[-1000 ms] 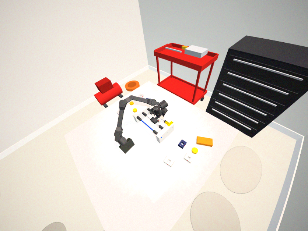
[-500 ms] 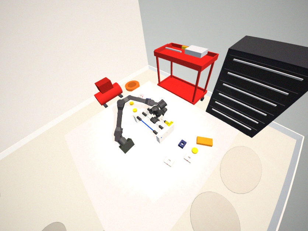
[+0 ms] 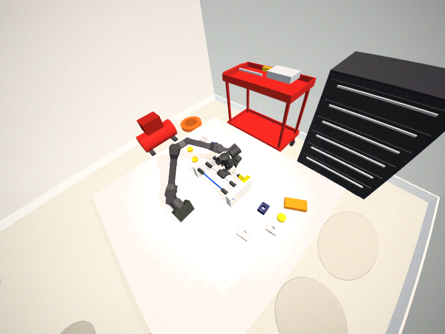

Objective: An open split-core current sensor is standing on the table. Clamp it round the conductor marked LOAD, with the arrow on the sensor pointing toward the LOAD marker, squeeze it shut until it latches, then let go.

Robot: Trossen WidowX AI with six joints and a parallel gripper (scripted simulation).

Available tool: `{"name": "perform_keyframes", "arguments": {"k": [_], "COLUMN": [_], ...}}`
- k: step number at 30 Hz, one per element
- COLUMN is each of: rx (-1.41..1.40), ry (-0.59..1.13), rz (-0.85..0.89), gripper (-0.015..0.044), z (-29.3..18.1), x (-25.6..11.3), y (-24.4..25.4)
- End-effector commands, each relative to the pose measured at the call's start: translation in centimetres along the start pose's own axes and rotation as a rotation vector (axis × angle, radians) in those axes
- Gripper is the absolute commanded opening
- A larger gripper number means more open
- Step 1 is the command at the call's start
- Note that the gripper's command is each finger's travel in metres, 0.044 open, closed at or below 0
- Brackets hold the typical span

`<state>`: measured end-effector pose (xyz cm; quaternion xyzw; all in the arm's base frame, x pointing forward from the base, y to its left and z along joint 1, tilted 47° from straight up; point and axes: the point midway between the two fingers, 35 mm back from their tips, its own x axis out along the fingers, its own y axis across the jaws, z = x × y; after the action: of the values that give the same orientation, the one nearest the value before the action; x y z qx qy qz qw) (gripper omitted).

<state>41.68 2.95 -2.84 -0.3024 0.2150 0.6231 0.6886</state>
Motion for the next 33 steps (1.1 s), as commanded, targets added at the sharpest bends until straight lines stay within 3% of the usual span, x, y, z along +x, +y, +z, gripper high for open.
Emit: {"name": "perform_keyframes", "arguments": {"k": [1,9,13,32,33], "rx": [0.0,0.0,0.001,0.001,0.0], "ry": [0.0,0.001,0.0,0.0,0.0], "rz": [0.0,0.007,0.0,0.0,0.0], "gripper": [0.0236,0.044,0.0341,0.0214,0.0188], "z": [-0.01,-0.03,0.02,0.02,0.02], "x": [0.0,0.0,-0.04,-0.04,-0.06], "y": [0.0,-0.04,-0.04,-0.04,-0.05]}}
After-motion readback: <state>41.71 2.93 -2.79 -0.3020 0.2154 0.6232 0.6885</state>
